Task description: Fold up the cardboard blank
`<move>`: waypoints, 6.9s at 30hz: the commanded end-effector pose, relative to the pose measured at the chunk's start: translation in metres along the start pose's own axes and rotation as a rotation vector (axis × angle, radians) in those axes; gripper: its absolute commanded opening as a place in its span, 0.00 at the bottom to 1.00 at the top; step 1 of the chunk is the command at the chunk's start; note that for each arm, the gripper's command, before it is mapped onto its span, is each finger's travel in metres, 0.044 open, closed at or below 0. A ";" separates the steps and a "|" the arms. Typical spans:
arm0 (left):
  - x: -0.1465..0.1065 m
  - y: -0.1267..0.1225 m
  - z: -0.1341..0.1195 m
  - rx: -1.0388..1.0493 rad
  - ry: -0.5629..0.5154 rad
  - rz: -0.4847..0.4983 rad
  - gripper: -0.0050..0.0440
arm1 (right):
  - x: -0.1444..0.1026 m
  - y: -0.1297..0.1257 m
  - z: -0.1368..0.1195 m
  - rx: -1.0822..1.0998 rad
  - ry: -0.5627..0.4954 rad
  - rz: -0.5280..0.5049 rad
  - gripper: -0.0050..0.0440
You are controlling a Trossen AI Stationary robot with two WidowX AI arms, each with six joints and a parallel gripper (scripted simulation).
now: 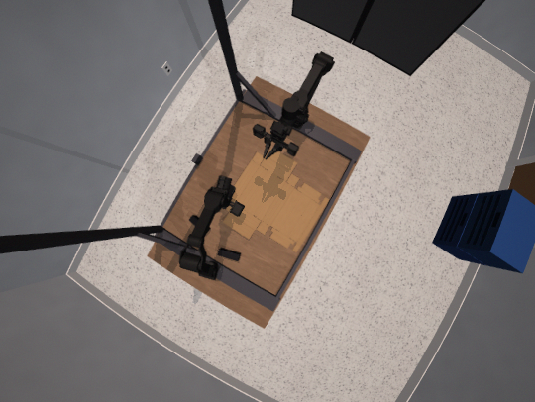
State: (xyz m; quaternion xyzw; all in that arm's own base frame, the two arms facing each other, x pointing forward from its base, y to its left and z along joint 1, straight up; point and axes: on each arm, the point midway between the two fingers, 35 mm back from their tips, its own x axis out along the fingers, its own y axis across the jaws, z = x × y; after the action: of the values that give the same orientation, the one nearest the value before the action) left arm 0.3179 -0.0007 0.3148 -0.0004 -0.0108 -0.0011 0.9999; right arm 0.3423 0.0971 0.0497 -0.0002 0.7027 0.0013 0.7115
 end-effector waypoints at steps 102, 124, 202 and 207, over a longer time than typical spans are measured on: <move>-0.014 -0.085 -0.302 -0.010 1.573 -0.007 0.75 | 0.036 0.002 0.004 0.002 -0.011 0.011 0.75; -0.014 -0.085 -0.310 -0.010 1.573 -0.007 0.75 | 0.044 0.002 0.004 0.002 -0.011 0.011 0.75; -0.015 -0.081 -0.310 -0.008 1.574 -0.008 0.66 | 0.051 -0.003 0.003 0.001 -0.009 0.010 0.65; -0.015 -0.077 -0.311 -0.091 1.579 -0.091 0.66 | 0.052 -0.007 0.002 0.001 -0.014 0.115 0.65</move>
State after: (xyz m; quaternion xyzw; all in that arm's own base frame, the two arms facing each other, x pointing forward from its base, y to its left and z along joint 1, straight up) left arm 0.3068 -0.0832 0.0180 -0.0111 0.6978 -0.0284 0.7156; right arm 0.3461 0.0984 0.0181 0.0155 0.6873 0.0291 0.7257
